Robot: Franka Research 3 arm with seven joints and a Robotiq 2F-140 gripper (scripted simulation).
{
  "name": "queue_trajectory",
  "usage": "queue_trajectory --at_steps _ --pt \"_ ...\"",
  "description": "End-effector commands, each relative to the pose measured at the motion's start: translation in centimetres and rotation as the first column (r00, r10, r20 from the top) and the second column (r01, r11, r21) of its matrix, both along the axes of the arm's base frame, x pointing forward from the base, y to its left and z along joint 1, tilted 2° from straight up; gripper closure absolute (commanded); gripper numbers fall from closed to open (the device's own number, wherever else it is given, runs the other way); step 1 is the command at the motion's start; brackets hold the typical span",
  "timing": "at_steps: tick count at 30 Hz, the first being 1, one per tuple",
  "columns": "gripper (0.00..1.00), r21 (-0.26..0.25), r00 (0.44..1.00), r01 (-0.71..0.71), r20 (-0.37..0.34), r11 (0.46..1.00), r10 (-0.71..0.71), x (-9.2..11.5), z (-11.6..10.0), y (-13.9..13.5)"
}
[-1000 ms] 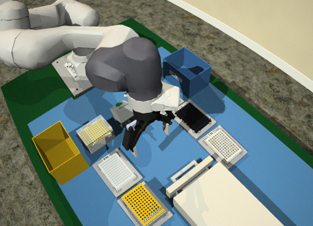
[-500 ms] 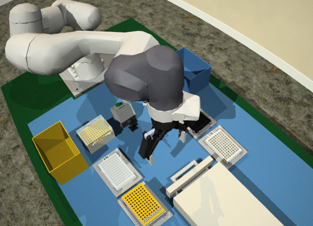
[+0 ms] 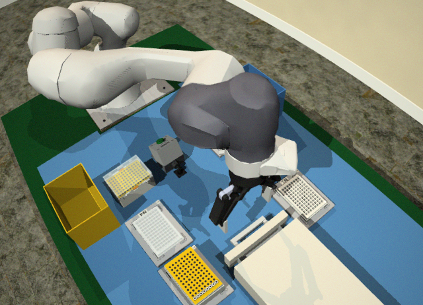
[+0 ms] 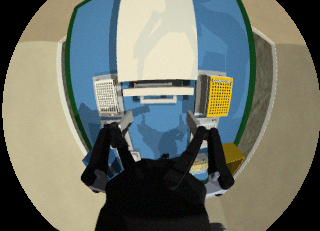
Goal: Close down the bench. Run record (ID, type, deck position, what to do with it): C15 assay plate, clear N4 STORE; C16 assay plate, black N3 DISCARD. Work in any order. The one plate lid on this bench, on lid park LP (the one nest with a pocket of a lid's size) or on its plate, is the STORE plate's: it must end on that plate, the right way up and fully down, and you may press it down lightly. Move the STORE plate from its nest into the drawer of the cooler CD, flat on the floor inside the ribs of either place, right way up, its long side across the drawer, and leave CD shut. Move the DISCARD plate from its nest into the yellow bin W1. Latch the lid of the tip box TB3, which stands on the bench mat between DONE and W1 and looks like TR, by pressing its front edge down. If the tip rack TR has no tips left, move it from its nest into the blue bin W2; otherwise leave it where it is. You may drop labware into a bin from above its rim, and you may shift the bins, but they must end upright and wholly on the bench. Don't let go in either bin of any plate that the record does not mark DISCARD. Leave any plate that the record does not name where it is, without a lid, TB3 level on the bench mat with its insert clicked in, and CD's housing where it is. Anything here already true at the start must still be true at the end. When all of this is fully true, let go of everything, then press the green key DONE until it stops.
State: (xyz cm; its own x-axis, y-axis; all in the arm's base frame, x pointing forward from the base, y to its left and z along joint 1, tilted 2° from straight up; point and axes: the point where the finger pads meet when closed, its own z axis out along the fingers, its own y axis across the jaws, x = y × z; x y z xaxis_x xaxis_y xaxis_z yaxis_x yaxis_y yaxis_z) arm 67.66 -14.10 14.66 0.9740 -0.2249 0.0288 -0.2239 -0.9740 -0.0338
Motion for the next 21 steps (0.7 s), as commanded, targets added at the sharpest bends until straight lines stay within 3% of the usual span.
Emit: queue_trajectory --at_steps 1,21 --pt "0.13 -0.006 1.000 -0.020 -0.005 1.000 0.020 1.14 -0.27 0.14" --pt "0.13 -0.006 1.000 -0.020 -0.005 1.000 0.020 1.39 -0.29 0.20"
